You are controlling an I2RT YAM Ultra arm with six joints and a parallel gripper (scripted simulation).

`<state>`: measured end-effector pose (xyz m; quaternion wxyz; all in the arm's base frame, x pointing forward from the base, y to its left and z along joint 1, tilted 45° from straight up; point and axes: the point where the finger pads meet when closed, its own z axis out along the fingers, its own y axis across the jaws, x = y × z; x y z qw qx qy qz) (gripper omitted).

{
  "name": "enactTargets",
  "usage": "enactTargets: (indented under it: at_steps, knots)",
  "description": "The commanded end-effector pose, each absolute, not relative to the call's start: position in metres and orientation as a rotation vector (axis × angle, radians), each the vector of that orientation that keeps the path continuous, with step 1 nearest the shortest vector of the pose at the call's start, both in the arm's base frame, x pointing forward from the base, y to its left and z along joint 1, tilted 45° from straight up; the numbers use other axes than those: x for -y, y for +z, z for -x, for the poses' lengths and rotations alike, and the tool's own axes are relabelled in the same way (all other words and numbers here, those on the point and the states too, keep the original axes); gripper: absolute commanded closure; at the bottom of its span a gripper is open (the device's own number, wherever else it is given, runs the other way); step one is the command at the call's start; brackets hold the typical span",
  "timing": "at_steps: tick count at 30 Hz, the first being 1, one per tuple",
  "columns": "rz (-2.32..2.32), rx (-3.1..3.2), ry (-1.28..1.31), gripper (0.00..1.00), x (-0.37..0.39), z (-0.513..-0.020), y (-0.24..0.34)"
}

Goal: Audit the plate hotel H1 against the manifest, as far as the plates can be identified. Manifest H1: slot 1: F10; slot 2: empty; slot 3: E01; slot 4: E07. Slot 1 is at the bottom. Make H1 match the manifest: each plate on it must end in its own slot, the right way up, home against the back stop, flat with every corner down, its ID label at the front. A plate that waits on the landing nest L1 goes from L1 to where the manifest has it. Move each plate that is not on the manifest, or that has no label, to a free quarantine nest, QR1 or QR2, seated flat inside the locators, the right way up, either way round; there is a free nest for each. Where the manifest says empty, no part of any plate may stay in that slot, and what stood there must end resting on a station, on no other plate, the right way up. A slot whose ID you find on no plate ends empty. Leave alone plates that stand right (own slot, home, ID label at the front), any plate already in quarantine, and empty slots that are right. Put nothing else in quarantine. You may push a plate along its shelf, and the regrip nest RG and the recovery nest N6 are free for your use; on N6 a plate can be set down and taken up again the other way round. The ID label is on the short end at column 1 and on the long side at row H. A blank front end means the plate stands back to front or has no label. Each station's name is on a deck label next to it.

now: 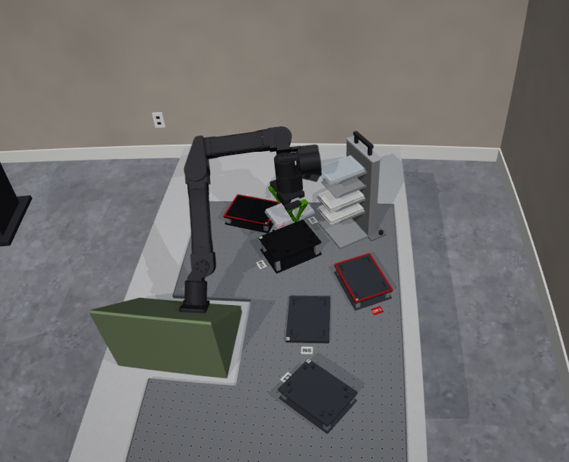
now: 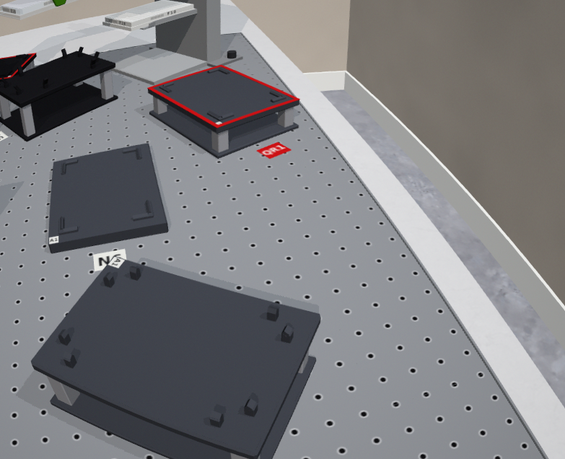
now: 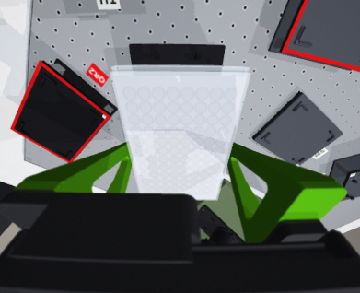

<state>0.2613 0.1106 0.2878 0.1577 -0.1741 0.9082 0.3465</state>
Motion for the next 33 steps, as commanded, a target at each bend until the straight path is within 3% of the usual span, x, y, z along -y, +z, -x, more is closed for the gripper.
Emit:
enactTargets:
  at_steps: [1, 33]
  knots:
    - [0.834, -2.435, 0.897, 0.14, -0.0546, -0.3039, 0.2910]
    - [0.833, -2.434, 0.895, 0.14, -0.0607, -0.3103, 0.2811]
